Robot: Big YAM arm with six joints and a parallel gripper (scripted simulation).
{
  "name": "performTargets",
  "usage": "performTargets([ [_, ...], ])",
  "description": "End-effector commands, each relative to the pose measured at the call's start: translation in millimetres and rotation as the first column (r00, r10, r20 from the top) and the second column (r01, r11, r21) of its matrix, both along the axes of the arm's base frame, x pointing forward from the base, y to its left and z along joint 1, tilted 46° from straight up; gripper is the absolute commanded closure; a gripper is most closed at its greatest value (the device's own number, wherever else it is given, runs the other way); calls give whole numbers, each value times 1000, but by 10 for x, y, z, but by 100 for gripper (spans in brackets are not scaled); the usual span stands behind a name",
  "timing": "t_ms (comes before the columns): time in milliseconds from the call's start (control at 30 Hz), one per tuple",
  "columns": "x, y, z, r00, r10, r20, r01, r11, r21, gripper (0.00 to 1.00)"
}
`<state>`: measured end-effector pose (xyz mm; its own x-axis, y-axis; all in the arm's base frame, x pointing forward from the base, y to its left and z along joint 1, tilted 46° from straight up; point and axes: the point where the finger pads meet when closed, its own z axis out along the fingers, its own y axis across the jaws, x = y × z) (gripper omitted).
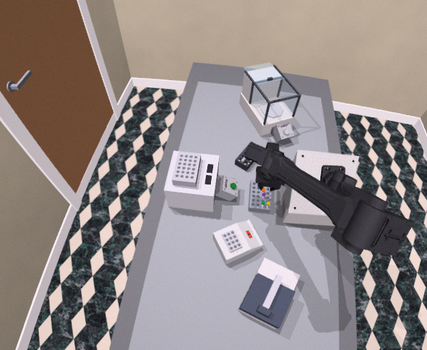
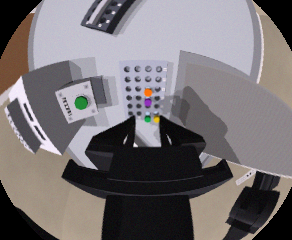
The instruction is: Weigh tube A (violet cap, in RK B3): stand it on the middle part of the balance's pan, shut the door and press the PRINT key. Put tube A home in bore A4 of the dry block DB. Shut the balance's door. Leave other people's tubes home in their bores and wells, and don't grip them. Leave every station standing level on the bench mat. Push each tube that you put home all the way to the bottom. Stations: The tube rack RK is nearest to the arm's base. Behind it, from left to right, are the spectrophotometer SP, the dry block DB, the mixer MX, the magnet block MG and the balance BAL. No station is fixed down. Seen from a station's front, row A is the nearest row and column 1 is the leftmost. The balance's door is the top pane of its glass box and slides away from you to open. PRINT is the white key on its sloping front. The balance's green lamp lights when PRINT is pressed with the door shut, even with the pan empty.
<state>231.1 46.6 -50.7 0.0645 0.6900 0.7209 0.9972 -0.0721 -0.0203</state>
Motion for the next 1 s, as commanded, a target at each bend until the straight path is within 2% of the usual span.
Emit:
performTargets([
  [0, -18, 65, -74, 1000, -1, -16, 1, 1000, 3, 64],
  [333, -18, 161, -167, 1000, -1, -16, 1, 1000, 3, 64],
  [367, 78, 126, -170, 1000, -9, 0, 9, 1000, -3, 64],
  [467, -19, 209, -213, 1000, -1, -17, 1, 1000, 3, 64],
  [667, 18, 270, -280, 1000, 0, -11, 0, 1000, 1, 64],
  [767, 81, 182, -283, 999, -32, -4, 32, 999, -2, 64],
  [967, 71, 220, -254, 1000, -8, 5, 8, 1000, -3, 64],
])
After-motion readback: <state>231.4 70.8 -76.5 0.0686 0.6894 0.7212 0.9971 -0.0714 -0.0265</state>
